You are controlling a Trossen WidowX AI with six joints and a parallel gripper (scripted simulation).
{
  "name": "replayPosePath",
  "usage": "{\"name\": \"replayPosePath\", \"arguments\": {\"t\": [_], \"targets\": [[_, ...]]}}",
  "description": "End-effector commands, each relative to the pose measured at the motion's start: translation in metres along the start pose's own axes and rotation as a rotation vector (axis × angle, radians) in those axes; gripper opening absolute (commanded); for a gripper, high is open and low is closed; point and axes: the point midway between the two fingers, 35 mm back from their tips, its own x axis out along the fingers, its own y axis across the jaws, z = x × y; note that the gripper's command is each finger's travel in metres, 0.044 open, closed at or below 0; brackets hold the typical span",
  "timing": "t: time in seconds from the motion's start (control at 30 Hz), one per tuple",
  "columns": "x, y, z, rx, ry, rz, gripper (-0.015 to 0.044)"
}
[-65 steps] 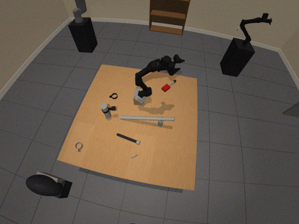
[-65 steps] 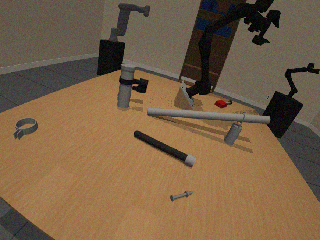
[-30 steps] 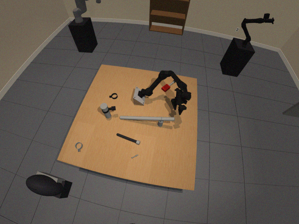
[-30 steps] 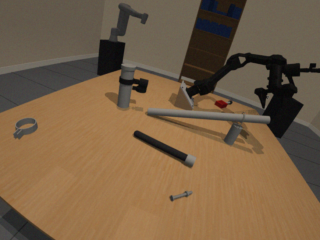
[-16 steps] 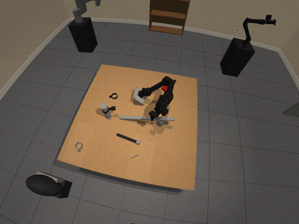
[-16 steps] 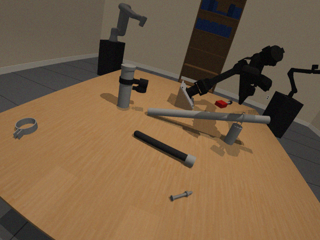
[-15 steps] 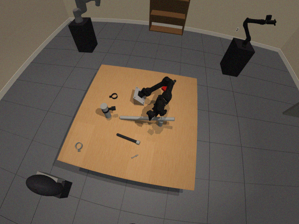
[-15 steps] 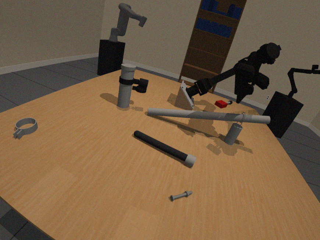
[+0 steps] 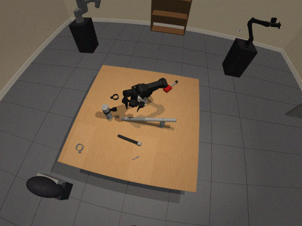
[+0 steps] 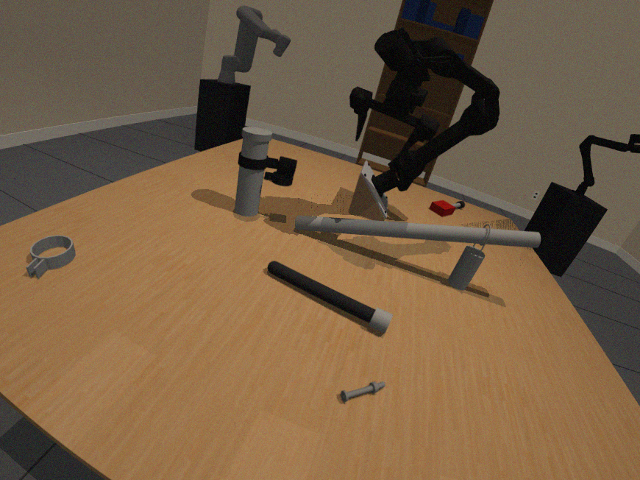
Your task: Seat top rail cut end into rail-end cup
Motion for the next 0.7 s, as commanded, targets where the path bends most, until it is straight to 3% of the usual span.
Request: {"name": "replayPosePath", "arguments": {"t": [0.0, 0.4, 0.67], "targets": [[-0.002, -0.018, -0.011, 0.138, -0.022, 0.038, 0.044], [-0.002, -0.021, -0.011, 0.101, -0.018, 0.038, 0.044], [-0.002, -0.068, -0.01, -0.429, 0.038, 0.064, 0.044]]}}
